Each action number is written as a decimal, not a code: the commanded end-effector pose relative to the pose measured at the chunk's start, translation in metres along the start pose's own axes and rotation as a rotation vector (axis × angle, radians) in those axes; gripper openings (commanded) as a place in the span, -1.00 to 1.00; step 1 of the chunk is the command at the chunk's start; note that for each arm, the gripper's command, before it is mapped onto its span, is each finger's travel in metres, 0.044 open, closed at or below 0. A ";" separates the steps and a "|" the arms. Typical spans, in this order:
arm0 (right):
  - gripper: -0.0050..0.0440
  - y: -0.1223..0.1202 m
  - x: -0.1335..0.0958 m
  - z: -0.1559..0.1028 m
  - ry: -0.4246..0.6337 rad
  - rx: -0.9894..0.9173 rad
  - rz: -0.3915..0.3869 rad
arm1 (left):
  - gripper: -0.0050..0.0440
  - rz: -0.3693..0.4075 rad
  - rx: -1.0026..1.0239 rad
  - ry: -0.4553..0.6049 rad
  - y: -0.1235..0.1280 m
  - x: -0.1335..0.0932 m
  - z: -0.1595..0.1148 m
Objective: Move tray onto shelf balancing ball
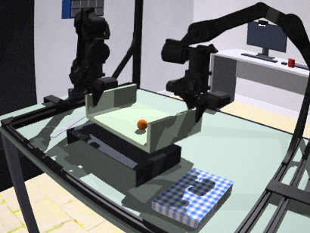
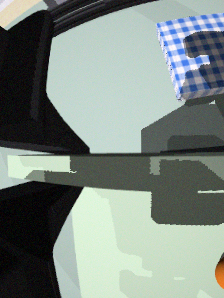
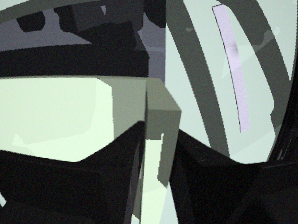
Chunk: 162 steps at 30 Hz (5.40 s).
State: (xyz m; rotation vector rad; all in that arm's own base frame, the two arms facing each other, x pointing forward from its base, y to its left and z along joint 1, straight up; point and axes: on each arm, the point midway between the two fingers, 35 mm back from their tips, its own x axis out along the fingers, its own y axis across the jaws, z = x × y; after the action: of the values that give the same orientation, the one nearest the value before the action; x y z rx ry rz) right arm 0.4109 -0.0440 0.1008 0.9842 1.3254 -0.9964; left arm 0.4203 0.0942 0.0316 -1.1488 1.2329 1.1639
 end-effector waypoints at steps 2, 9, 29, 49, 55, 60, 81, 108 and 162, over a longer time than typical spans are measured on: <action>-0.71 0.000 -0.002 0.003 -0.001 -0.002 0.002 | -0.71 0.000 -0.002 0.001 0.000 -0.002 0.002; -0.71 0.000 -0.002 0.006 0.003 -0.002 0.001 | -0.71 -0.001 -0.002 0.005 0.000 -0.002 0.006; -0.71 0.000 -0.004 0.013 -0.026 -0.002 0.001 | -0.71 -0.001 -0.002 -0.025 0.000 0.000 0.012; -0.71 0.000 -0.002 0.020 -0.003 -0.002 0.002 | -0.71 0.000 -0.002 -0.002 0.000 -0.002 0.020; -0.71 0.000 -0.002 0.021 0.004 -0.002 0.002 | -0.71 -0.001 -0.002 0.005 0.000 -0.002 0.020; -0.71 0.000 -0.002 0.024 0.004 -0.002 0.001 | -0.71 -0.002 -0.002 0.005 0.000 -0.002 0.023; -0.71 0.000 -0.003 0.031 -0.020 -0.002 0.001 | -0.71 -0.002 -0.002 -0.019 -0.001 0.000 0.030; -0.71 0.000 0.000 0.040 0.027 -0.002 0.002 | -0.71 -0.001 -0.002 0.028 -0.001 -0.004 0.040; -0.71 -0.001 -0.001 0.059 0.009 -0.002 0.002 | -0.71 -0.001 -0.002 0.010 -0.001 -0.002 0.058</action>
State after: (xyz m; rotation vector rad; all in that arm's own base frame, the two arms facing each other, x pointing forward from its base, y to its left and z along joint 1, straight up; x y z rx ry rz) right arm 0.4258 -0.0958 0.0987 0.9962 1.3422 -0.9890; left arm 0.4247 0.1478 0.0323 -1.1625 1.2476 1.1552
